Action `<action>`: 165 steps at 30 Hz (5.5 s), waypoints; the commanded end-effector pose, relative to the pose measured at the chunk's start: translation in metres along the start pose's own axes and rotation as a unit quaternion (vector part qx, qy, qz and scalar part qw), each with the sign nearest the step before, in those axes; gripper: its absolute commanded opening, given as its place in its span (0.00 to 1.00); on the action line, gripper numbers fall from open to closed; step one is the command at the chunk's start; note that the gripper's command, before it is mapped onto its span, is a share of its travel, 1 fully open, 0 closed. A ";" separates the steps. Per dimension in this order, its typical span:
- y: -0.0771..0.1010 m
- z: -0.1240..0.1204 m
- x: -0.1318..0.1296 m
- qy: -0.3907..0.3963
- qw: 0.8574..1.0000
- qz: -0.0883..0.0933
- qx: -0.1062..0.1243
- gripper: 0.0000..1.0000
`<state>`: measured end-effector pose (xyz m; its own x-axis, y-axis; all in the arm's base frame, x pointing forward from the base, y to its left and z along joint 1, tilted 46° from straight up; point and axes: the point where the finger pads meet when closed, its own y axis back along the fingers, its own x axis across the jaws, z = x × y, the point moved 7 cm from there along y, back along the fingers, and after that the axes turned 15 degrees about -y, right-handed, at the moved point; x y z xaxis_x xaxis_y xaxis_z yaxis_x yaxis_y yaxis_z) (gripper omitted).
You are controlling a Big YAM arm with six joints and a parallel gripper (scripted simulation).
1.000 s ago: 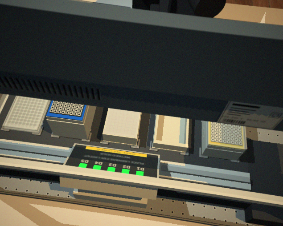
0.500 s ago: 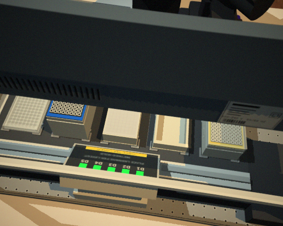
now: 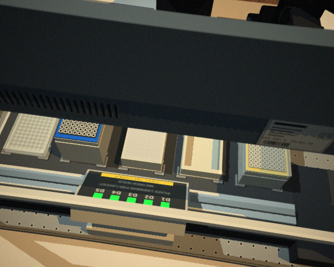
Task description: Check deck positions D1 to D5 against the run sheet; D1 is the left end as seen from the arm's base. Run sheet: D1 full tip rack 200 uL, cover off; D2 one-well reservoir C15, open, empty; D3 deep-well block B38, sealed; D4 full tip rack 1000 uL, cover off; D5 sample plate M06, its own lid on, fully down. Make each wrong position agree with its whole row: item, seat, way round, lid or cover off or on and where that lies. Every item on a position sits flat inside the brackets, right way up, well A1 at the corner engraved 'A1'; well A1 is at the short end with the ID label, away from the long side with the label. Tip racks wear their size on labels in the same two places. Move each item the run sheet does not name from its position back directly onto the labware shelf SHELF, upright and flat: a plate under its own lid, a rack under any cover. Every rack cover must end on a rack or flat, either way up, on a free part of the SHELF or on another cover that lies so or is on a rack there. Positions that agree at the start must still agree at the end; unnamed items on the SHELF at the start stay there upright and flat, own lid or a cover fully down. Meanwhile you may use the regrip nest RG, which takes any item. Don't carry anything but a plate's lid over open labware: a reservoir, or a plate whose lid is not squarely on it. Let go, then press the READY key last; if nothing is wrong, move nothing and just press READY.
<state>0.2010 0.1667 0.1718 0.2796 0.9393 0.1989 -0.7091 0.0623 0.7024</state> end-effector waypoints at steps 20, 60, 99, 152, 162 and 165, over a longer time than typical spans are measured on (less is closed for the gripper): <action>0.006 0.068 0.029 -0.026 1.000 0.007 -0.007 1.00; 0.003 0.162 0.042 -0.017 1.000 0.001 -0.001 1.00; 0.003 0.162 0.042 -0.017 1.000 0.001 -0.001 1.00; 0.003 0.162 0.042 -0.017 1.000 0.001 -0.001 1.00; -0.008 0.163 0.043 -0.023 1.000 0.003 -0.005 1.00; -0.013 0.163 0.043 -0.022 1.000 0.003 -0.005 1.00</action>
<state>0.3235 0.1515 0.2888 0.3131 0.9184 0.2419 -0.7149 0.0603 0.6967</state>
